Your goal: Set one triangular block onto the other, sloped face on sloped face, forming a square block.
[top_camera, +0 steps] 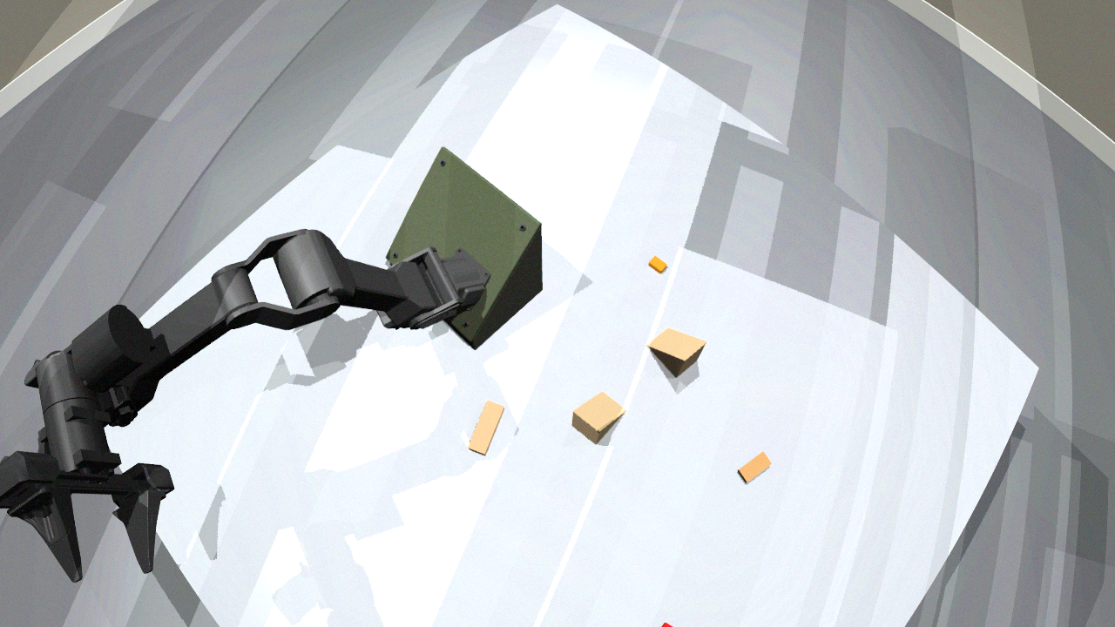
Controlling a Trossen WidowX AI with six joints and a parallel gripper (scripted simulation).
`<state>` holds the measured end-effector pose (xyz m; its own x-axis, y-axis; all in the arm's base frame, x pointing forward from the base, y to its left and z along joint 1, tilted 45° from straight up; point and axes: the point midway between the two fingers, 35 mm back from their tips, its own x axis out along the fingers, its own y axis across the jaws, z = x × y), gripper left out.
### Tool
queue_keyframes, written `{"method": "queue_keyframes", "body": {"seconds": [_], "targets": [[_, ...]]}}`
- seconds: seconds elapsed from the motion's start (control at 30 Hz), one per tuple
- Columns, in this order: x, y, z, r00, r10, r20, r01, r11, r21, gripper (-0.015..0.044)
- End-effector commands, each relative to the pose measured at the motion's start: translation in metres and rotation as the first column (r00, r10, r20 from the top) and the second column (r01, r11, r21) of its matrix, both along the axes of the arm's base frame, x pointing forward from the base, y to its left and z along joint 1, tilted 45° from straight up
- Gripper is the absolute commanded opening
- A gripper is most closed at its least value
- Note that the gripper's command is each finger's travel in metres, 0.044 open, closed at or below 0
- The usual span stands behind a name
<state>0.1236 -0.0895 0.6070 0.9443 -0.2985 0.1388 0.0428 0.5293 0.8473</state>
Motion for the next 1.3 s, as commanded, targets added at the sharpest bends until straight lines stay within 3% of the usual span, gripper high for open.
{"method": "queue_keyframes", "body": {"seconds": [0.0, 0.13, 0.3, 0.47, 0.63, 0.97, 1.17, 1.27], "targets": [[0.000, 0.000, 0.001, 1.000, 0.006, 0.007, -0.007, 1.000, 0.011, 0.0426], [-0.002, -0.012, 0.012, 0.982, 0.121, 0.143, -0.150, 0.965, 0.216, 0.0440], [-0.001, -0.036, 0.027, 0.909, 0.224, 0.352, -0.380, 0.792, 0.478, 0.0440], [0.002, -0.054, 0.029, 0.862, 0.230, 0.451, -0.482, 0.646, 0.592, 0.0440], [0.011, -0.086, 0.033, 0.777, 0.191, 0.600, -0.626, 0.337, 0.704, 0.0440], [0.045, -0.137, 0.025, 0.661, 0.044, 0.749, -0.728, -0.204, 0.655, 0.0440], [0.087, -0.170, 0.006, 0.638, -0.117, 0.761, -0.677, -0.557, 0.482, 0.0440], [0.103, -0.179, -0.003, 0.643, -0.172, 0.746, -0.643, -0.650, 0.405, 0.0440]]}}
